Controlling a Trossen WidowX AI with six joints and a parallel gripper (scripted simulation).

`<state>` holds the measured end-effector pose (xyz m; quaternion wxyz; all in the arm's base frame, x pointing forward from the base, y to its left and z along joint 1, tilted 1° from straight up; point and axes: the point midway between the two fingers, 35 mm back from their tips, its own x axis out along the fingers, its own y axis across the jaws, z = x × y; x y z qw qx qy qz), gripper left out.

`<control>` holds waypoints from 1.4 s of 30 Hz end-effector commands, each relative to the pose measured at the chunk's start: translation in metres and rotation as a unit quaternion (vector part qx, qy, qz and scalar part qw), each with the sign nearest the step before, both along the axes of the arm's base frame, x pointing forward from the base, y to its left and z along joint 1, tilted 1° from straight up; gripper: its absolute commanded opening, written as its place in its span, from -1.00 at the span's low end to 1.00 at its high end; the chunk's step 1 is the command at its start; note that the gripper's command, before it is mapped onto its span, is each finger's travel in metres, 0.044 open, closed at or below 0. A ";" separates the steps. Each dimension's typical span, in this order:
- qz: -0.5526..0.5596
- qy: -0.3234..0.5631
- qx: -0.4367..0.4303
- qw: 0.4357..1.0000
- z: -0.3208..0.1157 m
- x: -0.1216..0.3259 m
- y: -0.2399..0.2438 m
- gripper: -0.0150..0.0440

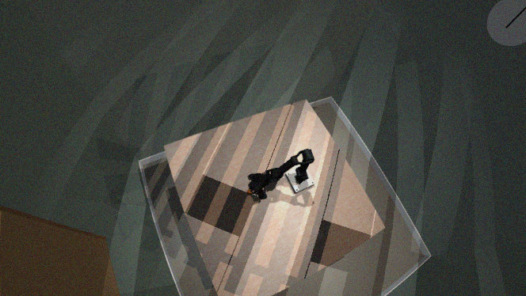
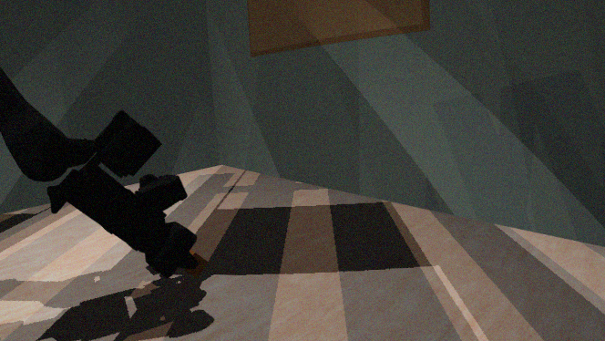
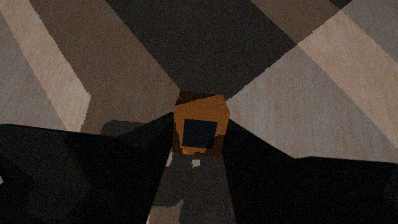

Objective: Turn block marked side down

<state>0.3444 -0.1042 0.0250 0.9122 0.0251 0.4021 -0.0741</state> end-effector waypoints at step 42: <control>0.004 -0.176 -0.026 0.984 -0.010 -0.015 0.005 -0.31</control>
